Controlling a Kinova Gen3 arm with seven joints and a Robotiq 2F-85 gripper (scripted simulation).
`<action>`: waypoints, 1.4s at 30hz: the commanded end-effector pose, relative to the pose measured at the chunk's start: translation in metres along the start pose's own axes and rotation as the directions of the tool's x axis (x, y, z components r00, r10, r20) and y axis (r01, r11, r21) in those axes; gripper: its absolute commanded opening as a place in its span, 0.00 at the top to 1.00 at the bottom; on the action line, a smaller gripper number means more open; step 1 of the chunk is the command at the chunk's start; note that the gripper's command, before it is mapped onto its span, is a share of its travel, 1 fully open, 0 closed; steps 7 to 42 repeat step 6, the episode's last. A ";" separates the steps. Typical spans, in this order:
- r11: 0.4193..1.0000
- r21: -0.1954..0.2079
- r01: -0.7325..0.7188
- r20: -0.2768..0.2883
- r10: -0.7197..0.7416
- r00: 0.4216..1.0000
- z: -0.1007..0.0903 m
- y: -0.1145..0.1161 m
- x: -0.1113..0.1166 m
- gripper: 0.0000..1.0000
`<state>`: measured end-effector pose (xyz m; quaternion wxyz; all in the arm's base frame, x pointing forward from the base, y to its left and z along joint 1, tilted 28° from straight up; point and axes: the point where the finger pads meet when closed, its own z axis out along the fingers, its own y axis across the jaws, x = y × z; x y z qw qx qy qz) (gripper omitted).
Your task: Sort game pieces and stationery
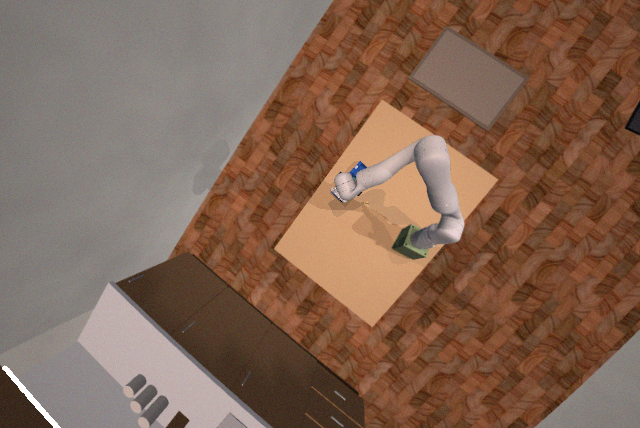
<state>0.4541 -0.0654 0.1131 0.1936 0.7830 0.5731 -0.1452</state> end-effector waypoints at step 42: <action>1.000 -0.002 0.000 -0.004 0.000 1.000 -0.002 0.000 0.001 0.00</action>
